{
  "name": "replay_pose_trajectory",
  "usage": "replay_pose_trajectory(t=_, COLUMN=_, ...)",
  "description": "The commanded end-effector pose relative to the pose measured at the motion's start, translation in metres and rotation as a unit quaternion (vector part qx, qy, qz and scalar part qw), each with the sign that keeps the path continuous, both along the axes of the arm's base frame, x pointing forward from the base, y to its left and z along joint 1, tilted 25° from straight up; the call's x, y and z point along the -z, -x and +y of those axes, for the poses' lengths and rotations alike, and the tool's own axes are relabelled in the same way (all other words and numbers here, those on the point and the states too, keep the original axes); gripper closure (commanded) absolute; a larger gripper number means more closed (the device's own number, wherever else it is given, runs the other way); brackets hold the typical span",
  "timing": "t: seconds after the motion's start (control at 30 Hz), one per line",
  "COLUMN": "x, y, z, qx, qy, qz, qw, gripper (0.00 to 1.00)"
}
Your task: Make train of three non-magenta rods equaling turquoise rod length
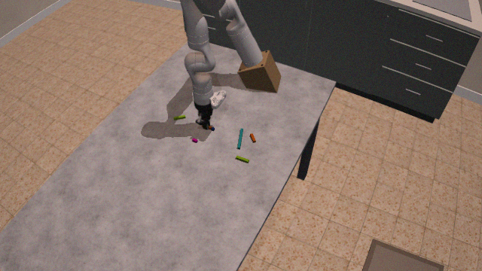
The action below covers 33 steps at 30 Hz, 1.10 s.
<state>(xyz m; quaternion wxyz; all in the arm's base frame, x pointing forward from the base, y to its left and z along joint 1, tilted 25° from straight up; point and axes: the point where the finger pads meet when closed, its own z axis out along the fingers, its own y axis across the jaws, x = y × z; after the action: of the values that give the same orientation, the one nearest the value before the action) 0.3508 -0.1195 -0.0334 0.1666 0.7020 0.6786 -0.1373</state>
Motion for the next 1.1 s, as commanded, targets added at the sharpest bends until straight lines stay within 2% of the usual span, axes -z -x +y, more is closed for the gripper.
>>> replay_pose_trajectory(t=0.0, x=0.0013, y=-0.0030, z=0.0020, qx=-0.008, qy=-0.002, qz=0.000, qw=1.000, gripper=0.95)
replay_pose_trajectory(t=0.57, x=0.0013, y=-0.0030, z=0.0020, qx=-0.008, qy=-0.002, qz=0.000, qw=1.000, gripper=0.95)
replay_pose_trajectory(t=0.6, x=0.0013, y=-0.0030, z=0.0020, qx=-0.008, qy=-0.002, qz=0.000, qw=1.000, gripper=0.92)
replay_pose_trajectory(t=0.87, x=0.0013, y=-0.0030, z=0.0020, qx=-0.008, qy=-0.002, qz=0.000, qw=1.000, gripper=0.84)
replay_pose_trajectory(t=0.9, x=0.0013, y=-0.0030, z=0.0020, qx=-0.008, qy=-0.002, qz=0.000, qw=1.000, gripper=0.80)
replay_pose_trajectory(t=1.07, x=0.0013, y=-0.0030, z=0.0020, qx=-0.008, qy=-0.002, qz=0.000, qw=1.000, gripper=0.76)
